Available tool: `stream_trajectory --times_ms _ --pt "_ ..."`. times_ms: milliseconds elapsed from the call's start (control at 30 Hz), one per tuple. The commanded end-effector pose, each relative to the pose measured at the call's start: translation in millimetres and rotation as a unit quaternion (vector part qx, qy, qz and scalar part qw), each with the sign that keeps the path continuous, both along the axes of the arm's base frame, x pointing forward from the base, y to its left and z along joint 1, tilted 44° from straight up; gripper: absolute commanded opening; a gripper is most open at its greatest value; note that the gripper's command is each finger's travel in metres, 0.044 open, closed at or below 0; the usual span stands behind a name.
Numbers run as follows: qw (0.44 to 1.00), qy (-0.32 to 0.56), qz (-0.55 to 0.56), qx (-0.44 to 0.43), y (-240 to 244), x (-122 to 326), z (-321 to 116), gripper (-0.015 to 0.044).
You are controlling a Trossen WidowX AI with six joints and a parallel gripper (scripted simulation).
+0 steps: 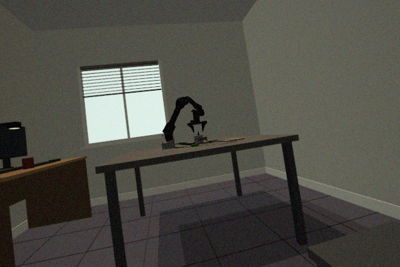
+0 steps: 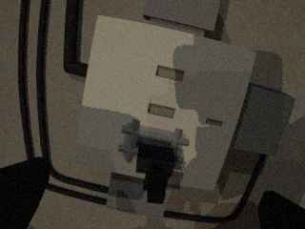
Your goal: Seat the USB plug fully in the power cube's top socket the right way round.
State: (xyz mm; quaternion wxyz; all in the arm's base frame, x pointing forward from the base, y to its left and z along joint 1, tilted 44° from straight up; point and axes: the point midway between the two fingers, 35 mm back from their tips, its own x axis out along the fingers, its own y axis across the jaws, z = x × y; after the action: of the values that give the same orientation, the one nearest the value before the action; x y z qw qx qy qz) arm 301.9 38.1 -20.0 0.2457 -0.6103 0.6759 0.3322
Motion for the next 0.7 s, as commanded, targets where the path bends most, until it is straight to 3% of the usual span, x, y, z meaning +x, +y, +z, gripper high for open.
stream_trajectory --times_ms 0,500,667 --pt "1.000 0.000 0.000 0.000 0.0 0.0 0.0 0.0414" --pt "1.000 0.000 0.000 0.000 0.0 0.0 0.0 0.0020" --pt "1.000 0.000 0.000 0.000 0.0 0.0 0.0 0.0000"
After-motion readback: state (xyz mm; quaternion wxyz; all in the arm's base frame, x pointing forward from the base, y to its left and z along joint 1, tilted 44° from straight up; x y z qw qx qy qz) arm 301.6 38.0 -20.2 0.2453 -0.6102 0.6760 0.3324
